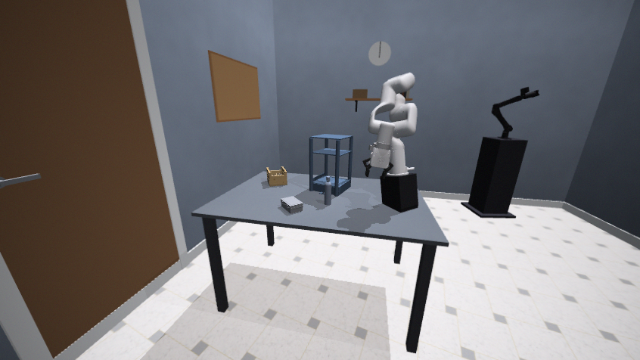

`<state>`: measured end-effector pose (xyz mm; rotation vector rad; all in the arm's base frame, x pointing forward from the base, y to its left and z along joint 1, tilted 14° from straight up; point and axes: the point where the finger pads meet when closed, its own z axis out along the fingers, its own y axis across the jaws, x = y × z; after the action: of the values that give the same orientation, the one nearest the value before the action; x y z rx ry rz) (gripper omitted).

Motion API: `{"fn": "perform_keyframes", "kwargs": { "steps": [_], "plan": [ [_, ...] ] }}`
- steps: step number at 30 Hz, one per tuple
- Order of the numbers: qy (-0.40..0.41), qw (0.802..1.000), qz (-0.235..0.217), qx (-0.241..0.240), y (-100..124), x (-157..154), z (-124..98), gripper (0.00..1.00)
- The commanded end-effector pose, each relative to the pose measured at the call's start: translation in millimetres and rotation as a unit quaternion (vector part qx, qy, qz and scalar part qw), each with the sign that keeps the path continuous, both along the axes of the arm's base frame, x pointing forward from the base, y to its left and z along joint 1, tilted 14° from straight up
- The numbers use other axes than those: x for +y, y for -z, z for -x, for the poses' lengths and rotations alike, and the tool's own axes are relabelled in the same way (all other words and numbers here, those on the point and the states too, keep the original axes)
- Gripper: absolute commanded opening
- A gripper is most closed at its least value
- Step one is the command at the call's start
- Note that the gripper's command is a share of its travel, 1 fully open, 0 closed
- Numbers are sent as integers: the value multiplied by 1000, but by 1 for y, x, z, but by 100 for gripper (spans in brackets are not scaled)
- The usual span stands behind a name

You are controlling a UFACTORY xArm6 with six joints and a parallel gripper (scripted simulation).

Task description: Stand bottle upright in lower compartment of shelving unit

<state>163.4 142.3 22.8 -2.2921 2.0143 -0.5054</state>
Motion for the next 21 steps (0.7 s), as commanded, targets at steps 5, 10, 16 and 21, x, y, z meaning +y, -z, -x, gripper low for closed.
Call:
{"fn": "perform_keyframes", "kwargs": {
  "steps": [5, 10, 16, 21],
  "plan": [
    [0, 1000, -1, -1, -1, 1, -1, 100],
    [0, 1000, -1, -1, -1, 1, -1, 100],
    [0, 1000, -1, -1, -1, 1, -1, 100],
    [1, 1000, 1, -8, -9, 5, -6, 100]
  ]
}}
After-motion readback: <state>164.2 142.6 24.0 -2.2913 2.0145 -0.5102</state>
